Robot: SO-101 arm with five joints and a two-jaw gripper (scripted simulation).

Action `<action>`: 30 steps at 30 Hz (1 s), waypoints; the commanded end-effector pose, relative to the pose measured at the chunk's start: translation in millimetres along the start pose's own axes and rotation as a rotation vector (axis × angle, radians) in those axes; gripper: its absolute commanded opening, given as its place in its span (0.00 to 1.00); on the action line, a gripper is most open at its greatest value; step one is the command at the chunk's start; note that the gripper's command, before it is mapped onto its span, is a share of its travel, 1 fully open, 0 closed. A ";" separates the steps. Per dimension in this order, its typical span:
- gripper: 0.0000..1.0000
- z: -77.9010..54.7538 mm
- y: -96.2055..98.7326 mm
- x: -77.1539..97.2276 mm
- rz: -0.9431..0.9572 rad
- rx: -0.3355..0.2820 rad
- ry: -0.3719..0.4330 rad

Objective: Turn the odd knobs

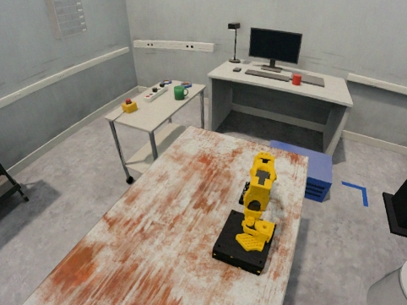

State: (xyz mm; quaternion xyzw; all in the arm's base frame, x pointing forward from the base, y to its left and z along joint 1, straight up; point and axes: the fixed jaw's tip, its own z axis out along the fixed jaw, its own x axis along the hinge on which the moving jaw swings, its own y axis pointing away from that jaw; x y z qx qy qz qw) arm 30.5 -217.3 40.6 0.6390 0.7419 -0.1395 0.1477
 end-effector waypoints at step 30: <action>0.40 -1.2 1.4 -8.3 0.009 -0.003 -0.023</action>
